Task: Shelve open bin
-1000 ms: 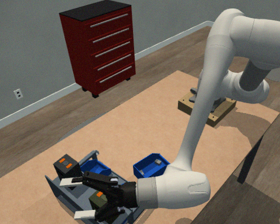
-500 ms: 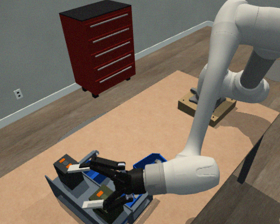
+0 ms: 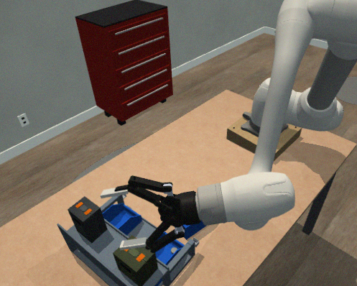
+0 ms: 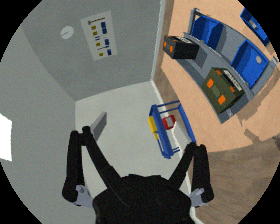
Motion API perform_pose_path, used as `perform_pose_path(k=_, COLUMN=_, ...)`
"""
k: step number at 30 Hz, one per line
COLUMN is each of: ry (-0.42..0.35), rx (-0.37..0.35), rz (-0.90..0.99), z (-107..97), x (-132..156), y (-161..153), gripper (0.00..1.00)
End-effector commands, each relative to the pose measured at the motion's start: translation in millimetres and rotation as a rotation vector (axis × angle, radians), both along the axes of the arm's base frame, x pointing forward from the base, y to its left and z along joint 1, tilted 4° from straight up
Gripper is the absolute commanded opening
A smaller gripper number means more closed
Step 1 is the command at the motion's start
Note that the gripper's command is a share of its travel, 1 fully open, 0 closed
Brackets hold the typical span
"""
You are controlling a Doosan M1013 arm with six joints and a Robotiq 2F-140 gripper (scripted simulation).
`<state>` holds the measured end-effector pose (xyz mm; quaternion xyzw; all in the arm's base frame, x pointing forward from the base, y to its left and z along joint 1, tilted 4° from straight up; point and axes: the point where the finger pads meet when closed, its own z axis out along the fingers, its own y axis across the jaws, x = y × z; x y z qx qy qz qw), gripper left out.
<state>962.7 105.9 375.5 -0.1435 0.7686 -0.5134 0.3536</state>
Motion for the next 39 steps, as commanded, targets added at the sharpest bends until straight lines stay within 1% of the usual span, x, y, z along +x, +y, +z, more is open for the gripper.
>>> perform_pose_path(k=1, ry=-0.004, rx=0.026, rz=-0.005, z=5.8, x=-11.8, y=-0.2, gripper=1.00)
perform_pose_path(k=13, ry=-0.024, rx=0.151, rz=-0.027, z=28.3, x=-68.2, y=-1.0, gripper=1.00)
perform_pose_path(k=15, ry=-0.024, rx=0.151, rz=-0.027, z=28.3, x=-68.2, y=-1.0, gripper=1.00)
perform_pose_path(k=29, ry=-0.046, rx=0.310, rz=-0.054, z=48.3, x=-142.3, y=-1.9, gripper=1.00)
perform_pose_path(k=30, ry=-0.047, rx=0.321, rz=-0.056, z=49.5, x=-147.9, y=-2.0, gripper=1.00)
perform_pose_path(k=32, ry=-0.047, rx=0.321, rz=-0.056, z=49.5, x=-147.9, y=-2.0, gripper=1.00)
perform_pose_path(k=39, ry=-0.057, rx=0.404, rz=-0.070, z=55.9, x=-187.2, y=-2.3, gripper=1.00)
